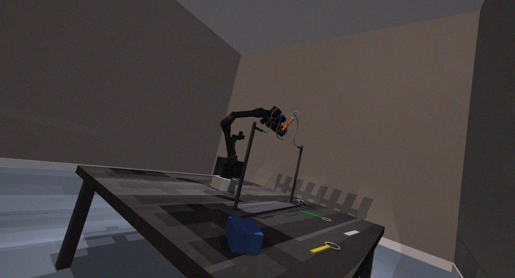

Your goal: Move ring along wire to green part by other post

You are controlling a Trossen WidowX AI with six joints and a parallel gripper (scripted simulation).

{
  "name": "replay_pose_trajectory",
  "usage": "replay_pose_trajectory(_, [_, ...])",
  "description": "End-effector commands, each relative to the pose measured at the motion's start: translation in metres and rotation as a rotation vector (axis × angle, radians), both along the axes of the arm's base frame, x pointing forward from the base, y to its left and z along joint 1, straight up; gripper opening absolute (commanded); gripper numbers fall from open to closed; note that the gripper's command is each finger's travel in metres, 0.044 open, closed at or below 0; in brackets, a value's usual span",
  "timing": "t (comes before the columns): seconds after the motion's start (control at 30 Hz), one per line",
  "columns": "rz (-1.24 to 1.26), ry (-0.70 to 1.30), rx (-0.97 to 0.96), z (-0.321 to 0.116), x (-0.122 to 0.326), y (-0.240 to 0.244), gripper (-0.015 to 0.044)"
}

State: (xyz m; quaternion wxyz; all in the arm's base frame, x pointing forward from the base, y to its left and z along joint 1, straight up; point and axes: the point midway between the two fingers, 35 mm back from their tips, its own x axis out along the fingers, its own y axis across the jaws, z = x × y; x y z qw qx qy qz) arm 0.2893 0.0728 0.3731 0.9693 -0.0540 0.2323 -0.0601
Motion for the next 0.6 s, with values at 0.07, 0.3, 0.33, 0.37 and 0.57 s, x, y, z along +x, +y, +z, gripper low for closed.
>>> replay_pose_trajectory(0.07, [-0.001, -0.003, -0.093, 0.0001, 0.0003, -0.0027, -0.0150])
replay_pose_trajectory(0.3, [-0.003, -0.006, -0.187, 0.0007, 0.0004, -0.0060, -0.0150])
replay_pose_trajectory(0.33, [-0.003, -0.006, -0.201, 0.0008, 0.0004, -0.0065, -0.0150])
replay_pose_trajectory(0.37, [-0.003, -0.006, -0.214, 0.0009, 0.0004, -0.0070, -0.0150])
replay_pose_trajectory(0.57, [-0.005, -0.009, -0.294, 0.0017, 0.0005, -0.0097, -0.0150])
